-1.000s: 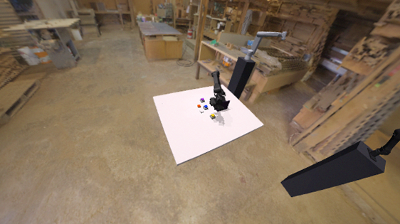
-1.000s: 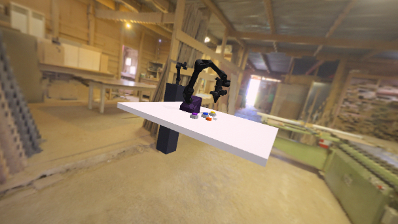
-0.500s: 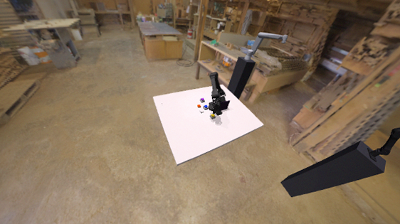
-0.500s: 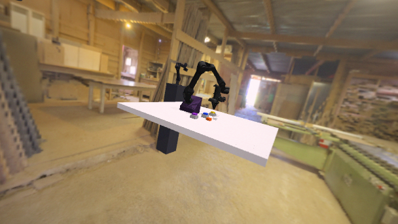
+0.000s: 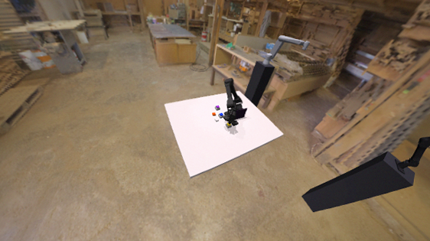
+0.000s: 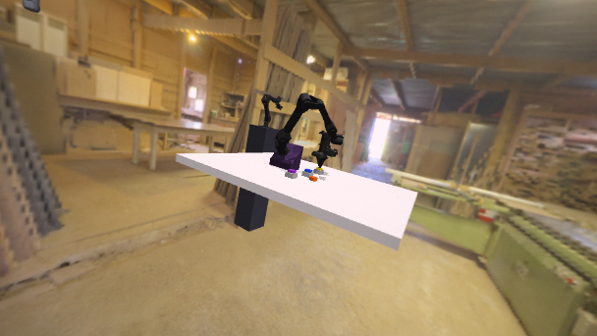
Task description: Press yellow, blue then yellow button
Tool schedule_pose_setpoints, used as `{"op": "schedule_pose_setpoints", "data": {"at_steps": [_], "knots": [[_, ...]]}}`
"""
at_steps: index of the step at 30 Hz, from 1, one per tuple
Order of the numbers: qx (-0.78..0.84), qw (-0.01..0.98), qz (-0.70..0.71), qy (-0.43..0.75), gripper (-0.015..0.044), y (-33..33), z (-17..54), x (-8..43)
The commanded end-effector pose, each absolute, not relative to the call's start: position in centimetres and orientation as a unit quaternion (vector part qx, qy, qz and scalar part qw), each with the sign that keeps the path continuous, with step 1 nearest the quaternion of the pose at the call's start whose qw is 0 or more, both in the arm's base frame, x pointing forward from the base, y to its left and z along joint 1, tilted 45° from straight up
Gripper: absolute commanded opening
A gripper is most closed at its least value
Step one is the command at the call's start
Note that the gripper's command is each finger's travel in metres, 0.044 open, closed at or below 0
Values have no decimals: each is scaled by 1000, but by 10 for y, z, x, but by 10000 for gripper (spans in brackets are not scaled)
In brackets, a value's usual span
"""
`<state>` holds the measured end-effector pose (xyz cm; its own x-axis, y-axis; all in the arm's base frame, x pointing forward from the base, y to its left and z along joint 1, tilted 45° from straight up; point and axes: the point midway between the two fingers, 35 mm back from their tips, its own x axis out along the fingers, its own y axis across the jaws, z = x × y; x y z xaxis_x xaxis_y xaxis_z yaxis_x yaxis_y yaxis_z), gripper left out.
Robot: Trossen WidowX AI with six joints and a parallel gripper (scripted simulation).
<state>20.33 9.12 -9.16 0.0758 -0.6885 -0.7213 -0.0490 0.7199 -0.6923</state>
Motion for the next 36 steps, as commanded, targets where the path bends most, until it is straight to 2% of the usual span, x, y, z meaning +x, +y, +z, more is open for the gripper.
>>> {"op": "schedule_pose_setpoints", "data": {"at_steps": [1, 21, 28, 36], "knots": [[-295, 671, -238, 637, 20, 85, -95, 202], [-295, 671, -238, 637, 20, 85, -95, 202], [-295, 671, -238, 638, 20, 109, -71, 200], [-292, 672, -228, 641, 230, 173, -80, 218]]}}
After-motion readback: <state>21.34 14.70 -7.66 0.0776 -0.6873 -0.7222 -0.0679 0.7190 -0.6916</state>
